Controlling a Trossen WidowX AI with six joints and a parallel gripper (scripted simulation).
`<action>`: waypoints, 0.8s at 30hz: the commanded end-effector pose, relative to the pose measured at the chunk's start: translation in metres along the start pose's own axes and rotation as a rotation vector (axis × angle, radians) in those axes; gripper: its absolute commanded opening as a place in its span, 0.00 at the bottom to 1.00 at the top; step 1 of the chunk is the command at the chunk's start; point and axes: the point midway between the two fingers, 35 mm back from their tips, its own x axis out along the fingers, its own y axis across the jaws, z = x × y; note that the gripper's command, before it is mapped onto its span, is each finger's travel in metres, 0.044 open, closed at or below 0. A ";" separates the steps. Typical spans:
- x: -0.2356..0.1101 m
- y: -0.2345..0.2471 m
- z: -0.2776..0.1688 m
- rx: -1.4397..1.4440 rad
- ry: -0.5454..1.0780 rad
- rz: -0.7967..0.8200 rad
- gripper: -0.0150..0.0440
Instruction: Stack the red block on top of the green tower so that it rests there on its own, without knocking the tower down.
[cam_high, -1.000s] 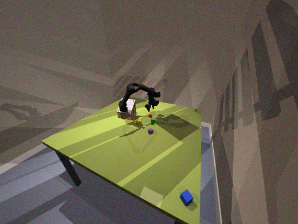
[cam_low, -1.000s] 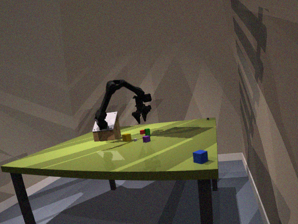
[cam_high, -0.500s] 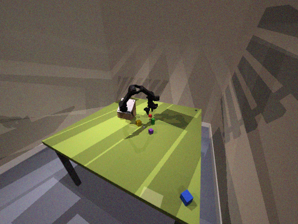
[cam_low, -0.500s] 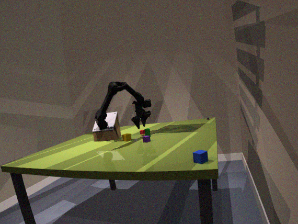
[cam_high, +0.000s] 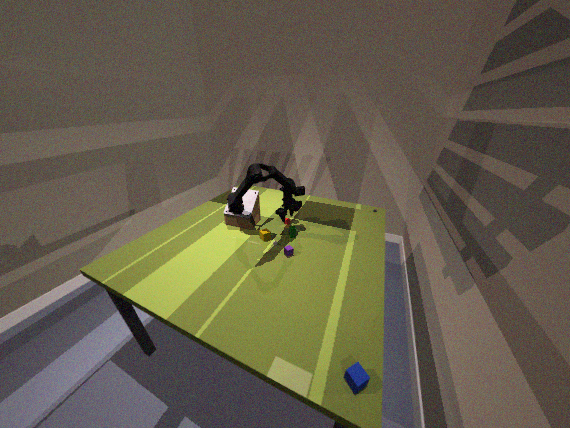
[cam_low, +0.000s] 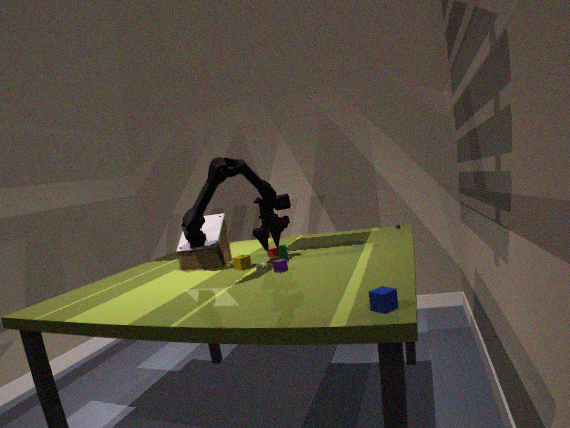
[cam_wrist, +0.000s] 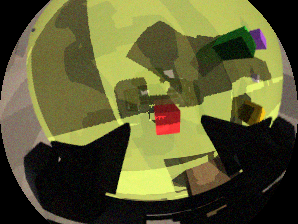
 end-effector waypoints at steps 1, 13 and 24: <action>0.008 -0.001 -0.002 -0.012 0.000 -0.007 1.00; 0.023 -0.001 -0.002 -0.012 0.000 -0.008 1.00; 0.023 -0.001 -0.002 -0.012 0.000 -0.008 1.00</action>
